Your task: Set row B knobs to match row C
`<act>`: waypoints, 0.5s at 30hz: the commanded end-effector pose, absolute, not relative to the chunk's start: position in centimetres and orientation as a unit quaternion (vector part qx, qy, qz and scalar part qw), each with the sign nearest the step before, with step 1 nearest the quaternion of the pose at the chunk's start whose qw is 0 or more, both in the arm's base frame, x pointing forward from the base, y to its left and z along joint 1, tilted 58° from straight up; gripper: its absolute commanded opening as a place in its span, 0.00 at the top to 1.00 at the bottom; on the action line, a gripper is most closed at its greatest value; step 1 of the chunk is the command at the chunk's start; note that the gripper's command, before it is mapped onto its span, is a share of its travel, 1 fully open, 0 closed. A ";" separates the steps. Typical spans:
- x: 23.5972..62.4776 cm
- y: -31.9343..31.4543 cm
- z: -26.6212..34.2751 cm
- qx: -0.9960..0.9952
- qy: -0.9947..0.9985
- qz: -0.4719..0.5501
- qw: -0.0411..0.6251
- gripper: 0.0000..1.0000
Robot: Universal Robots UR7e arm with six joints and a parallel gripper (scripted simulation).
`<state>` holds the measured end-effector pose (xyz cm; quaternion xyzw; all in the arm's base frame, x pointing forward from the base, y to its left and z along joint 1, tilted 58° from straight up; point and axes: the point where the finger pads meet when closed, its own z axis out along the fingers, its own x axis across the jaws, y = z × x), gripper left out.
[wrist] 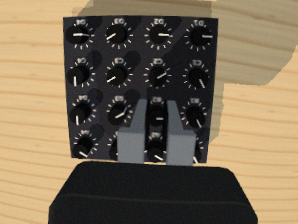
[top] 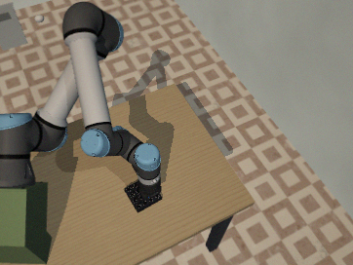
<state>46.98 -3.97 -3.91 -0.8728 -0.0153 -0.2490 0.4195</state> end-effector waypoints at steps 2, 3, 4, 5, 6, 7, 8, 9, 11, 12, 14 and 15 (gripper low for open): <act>47.0 -4.0 -3.9 -0.872 -0.032 -0.257 0.415 0.70; 47.0 -4.0 -3.9 -0.872 -0.033 -0.258 0.414 0.70; 47.0 -4.0 -3.9 -0.872 -0.035 -0.259 0.414 0.70; 47.0 -4.0 -3.9 -0.872 -0.036 -0.259 0.414 0.70; 47.0 -4.0 -3.9 -0.872 -0.037 -0.260 0.413 0.70; 47.0 -4.0 -3.9 -0.872 -0.038 -0.260 0.413 0.70; 47.0 -4.0 -3.9 -0.872 -0.039 -0.261 0.413 0.70; 47.0 -4.0 -3.9 -0.872 -0.040 -0.261 0.412 0.70; 47.0 -4.0 -3.9 -0.872 -0.040 -0.261 0.412 0.70; 47.0 -4.0 -3.9 -0.872 -0.040 -0.261 0.412 0.70; 47.0 -4.0 -3.9 -0.872 -0.041 -0.262 0.412 0.70; 47.0 -4.0 -3.9 -0.872 -0.041 -0.262 0.412 0.70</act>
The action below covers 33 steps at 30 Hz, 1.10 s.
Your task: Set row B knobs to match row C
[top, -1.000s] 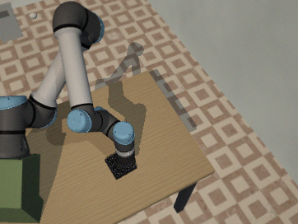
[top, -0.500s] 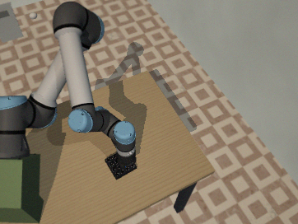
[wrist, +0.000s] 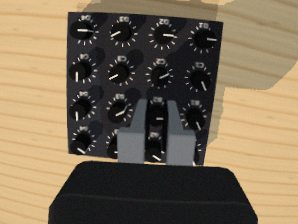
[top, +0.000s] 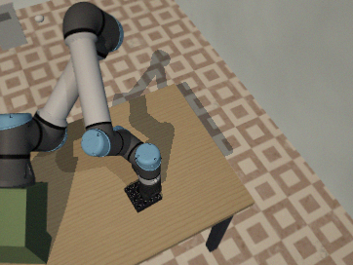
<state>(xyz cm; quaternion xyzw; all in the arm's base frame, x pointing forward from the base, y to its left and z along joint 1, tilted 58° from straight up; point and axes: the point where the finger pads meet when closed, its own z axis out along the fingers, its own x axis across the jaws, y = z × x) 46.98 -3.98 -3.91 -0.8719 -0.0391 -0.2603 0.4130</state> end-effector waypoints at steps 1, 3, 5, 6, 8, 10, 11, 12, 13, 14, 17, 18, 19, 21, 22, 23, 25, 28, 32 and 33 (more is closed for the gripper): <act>47.0 -4.0 -3.9 -0.872 -0.041 -0.262 0.412 0.70; 47.0 -4.0 -3.9 -0.872 -0.042 -0.262 0.412 0.70; 47.0 -4.0 -3.9 -0.872 -0.042 -0.262 0.412 0.70; 47.0 -4.0 -3.9 -0.872 -0.042 -0.262 0.412 0.70; 47.0 -4.0 -3.9 -0.872 -0.042 -0.262 0.412 0.70; 47.0 -4.0 -3.9 -0.872 -0.042 -0.262 0.412 0.70; 47.0 -4.0 -3.9 -0.872 -0.042 -0.262 0.412 0.70; 47.0 -4.0 -3.9 -0.872 -0.042 -0.262 0.412 0.70; 47.0 -4.0 -3.9 -0.872 -0.042 -0.262 0.412 0.70; 47.0 -4.0 -3.9 -0.872 -0.042 -0.262 0.412 0.70; 47.0 -4.0 -3.9 -0.872 -0.042 -0.262 0.412 0.54; 47.0 -4.0 -3.9 -0.872 -0.042 -0.262 0.412 0.54; 47.0 -4.0 -3.9 -0.872 -0.042 -0.262 0.412 0.54; 47.0 -4.0 -3.9 -0.872 -0.042 -0.262 0.412 0.54; 47.0 -4.0 -3.9 -0.872 -0.042 -0.262 0.412 0.54; 47.0 -4.0 -3.9 -0.872 -0.042 -0.262 0.412 0.54; 47.0 -4.0 -3.9 -0.872 -0.042 -0.262 0.412 0.54; 47.0 -4.0 -3.9 -0.872 -0.042 -0.262 0.412 0.54; 47.0 -4.0 -3.9 -0.872 -0.042 -0.262 0.412 0.54; 47.0 -4.0 -3.9 -0.872 -0.042 -0.262 0.412 0.54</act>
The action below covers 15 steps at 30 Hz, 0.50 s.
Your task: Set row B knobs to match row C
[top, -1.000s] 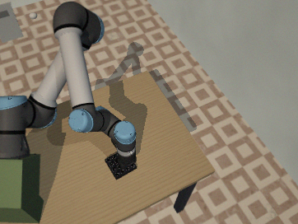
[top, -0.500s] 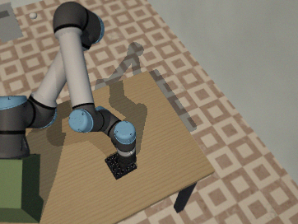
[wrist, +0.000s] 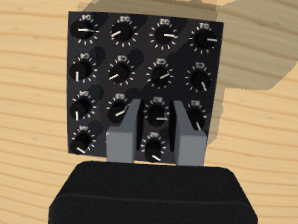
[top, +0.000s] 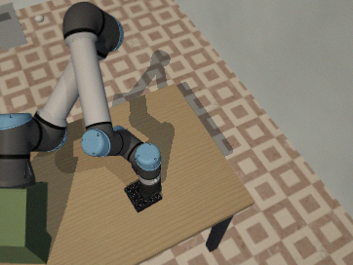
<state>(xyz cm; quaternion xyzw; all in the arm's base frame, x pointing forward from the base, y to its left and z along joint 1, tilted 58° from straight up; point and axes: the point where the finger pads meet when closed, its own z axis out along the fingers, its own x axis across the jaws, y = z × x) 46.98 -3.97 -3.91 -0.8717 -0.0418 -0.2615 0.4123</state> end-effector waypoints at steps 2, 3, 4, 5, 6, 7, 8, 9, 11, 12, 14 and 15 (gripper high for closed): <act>47.0 -4.0 -3.9 -0.872 -0.042 -0.262 0.412 0.54; 47.0 -4.0 -3.9 -0.872 -0.042 -0.262 0.412 0.54; 47.0 -4.0 -3.9 -0.872 -0.042 -0.262 0.412 0.54; 47.0 -4.0 -3.9 -0.872 -0.042 -0.262 0.412 0.54; 47.0 -4.1 -3.9 -0.872 -0.042 -0.262 0.412 0.54; 46.9 -4.1 -3.8 -0.872 -0.042 -0.262 0.412 0.54; 46.9 -4.2 -3.8 -0.872 -0.042 -0.262 0.412 0.54; 46.8 -4.3 -3.7 -0.872 -0.042 -0.262 0.412 0.54; 46.7 -4.6 -3.5 -0.872 -0.042 -0.262 0.412 0.54; 46.6 -4.8 -3.4 -0.872 -0.042 -0.262 0.412 0.54; 46.6 -4.8 -3.4 -0.872 -0.042 -0.262 0.412 0.54; 46.5 -5.0 -3.2 -0.872 -0.042 -0.262 0.412 0.54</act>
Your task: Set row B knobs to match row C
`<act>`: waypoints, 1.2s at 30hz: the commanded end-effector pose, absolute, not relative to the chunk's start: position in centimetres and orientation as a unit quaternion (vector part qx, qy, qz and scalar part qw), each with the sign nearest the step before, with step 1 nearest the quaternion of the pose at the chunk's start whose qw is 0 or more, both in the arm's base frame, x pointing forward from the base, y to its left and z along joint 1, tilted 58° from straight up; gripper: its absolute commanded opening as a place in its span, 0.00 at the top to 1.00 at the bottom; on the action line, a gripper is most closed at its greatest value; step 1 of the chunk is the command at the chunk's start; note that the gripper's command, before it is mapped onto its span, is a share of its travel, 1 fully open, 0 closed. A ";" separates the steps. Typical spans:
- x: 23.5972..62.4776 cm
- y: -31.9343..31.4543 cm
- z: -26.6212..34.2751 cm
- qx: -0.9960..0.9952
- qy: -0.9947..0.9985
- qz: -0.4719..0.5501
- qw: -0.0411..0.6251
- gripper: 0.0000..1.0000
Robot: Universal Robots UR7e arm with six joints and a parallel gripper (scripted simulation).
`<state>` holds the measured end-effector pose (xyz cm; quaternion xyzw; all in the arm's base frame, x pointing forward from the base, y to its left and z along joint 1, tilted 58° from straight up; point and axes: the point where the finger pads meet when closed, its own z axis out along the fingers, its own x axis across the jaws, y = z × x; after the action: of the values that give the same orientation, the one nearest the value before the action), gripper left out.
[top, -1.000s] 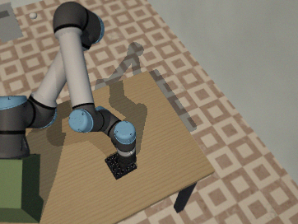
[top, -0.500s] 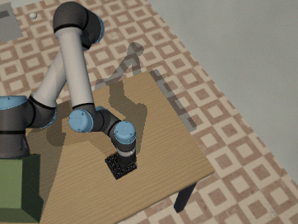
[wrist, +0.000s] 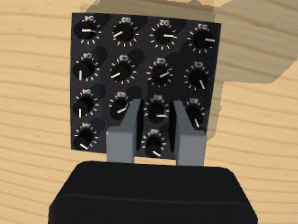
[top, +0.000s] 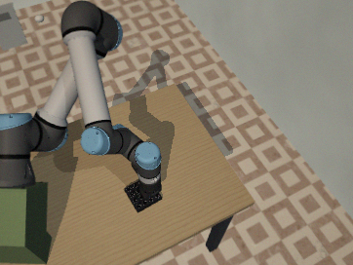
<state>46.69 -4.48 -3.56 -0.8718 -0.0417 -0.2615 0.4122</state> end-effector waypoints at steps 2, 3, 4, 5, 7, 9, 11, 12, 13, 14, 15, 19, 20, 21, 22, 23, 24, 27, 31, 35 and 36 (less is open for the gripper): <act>46.2 -5.4 -2.9 -0.872 -0.042 -0.262 0.412 0.54; 46.1 -5.6 -2.8 -0.872 -0.042 -0.262 0.412 0.54; 46.0 -5.8 -2.6 -0.872 -0.042 -0.262 0.412 0.54; 45.8 -6.0 -2.5 -0.872 -0.042 -0.262 0.412 0.54; 45.6 -6.4 -2.2 -0.872 -0.042 -0.262 0.412 0.54; 45.5 -6.7 -2.0 -0.872 -0.042 -0.262 0.412 0.54; 45.4 -6.8 -1.9 -0.872 -0.042 -0.262 0.412 0.54; 45.4 -6.8 -1.9 -0.872 -0.042 -0.262 0.412 0.54; 45.4 -6.8 -1.9 -0.872 -0.042 -0.262 0.412 0.54; 45.4 -6.8 -1.9 -0.872 -0.042 -0.262 0.412 0.54; 45.4 -6.8 -1.9 -0.872 -0.042 -0.262 0.412 0.54; 45.4 -6.8 -1.9 -0.872 -0.042 -0.262 0.412 0.54; 45.4 -6.8 -1.9 -0.872 -0.042 -0.262 0.412 0.54; 45.4 -6.8 -1.9 -0.872 -0.042 -0.262 0.412 0.54; 45.4 -6.8 -1.9 -0.872 -0.042 -0.262 0.412 0.54; 45.4 -6.8 -1.9 -0.872 -0.042 -0.262 0.412 0.54; 45.4 -6.8 -1.9 -0.872 -0.042 -0.262 0.412 0.54; 45.4 -6.8 -1.9 -0.872 -0.042 -0.262 0.412 0.54; 45.4 -6.8 -1.9 -0.872 -0.038 -0.260 0.413 0.54; 45.4 -6.8 -1.9 -0.872 -0.033 -0.258 0.415 0.54; 45.4 -6.8 -1.8 -0.872 -0.029 -0.256 0.416 0.54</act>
<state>45.38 -6.79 -1.90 -0.8719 -0.0376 -0.2595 0.4136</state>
